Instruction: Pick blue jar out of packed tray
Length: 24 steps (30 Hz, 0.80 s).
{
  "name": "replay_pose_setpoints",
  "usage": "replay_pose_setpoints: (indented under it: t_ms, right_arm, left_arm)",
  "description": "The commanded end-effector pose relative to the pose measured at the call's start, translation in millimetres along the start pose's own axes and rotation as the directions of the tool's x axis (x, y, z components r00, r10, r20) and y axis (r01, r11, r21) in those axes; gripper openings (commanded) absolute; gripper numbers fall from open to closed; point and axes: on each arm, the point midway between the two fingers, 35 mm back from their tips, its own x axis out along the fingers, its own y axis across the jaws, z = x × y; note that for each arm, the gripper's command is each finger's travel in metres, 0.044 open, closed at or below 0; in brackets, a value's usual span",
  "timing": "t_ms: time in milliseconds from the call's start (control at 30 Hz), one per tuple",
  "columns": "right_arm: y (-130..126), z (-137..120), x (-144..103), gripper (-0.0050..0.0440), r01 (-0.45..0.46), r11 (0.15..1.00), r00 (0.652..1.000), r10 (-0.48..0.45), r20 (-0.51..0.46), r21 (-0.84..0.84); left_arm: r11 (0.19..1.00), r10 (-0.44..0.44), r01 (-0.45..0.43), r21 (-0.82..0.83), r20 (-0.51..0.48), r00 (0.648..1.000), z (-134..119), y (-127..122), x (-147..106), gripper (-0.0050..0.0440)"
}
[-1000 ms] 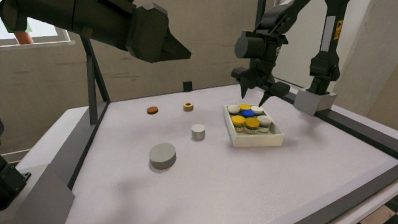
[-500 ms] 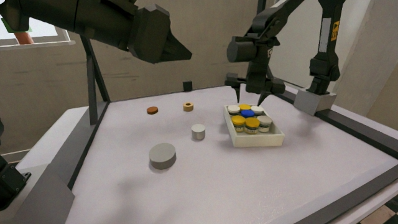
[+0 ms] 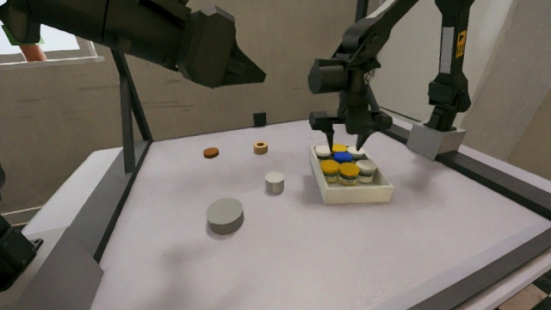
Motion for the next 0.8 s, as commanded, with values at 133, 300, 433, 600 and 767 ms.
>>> replay_pose_setpoints:
  t_ms: [133, 300, 433, 600, 767]
  right_arm:
    - [-2, 11, -3, 0.0440, 0.004, 1.000, 1.000, -0.004, 0.030, 0.000]
    - [-2, 11, -3, 0.0440, 0.004, 1.000, 1.000, -0.004, 0.030, 0.000]
    - [-2, 11, -3, 0.0440, 0.004, 1.000, 1.000, -0.004, 0.030, 0.000]
    - [-2, 11, -3, 0.0440, 0.004, 1.000, 1.000, -0.004, 0.030, 0.000]
    - [-2, 11, -3, 0.0440, 0.004, 1.000, 1.000, -0.004, 0.030, 0.000]
  left_arm:
    - [1.000, -0.001, 0.001, -0.011, 0.008, 1.000, 1, 0, 25, 0.0329]
    - [1.000, -0.002, 0.002, -0.011, 0.006, 1.000, -1, -3, 33, 0.0329]
    - [1.000, -0.002, 0.002, -0.010, 0.006, 1.000, -1, -3, 35, 0.0329]
    - [1.000, -0.005, 0.005, -0.009, 0.007, 1.000, 0, -4, 34, 0.0329]
    - [1.000, -0.006, 0.006, -0.008, 0.008, 1.000, 0, -4, 34, 0.0281]
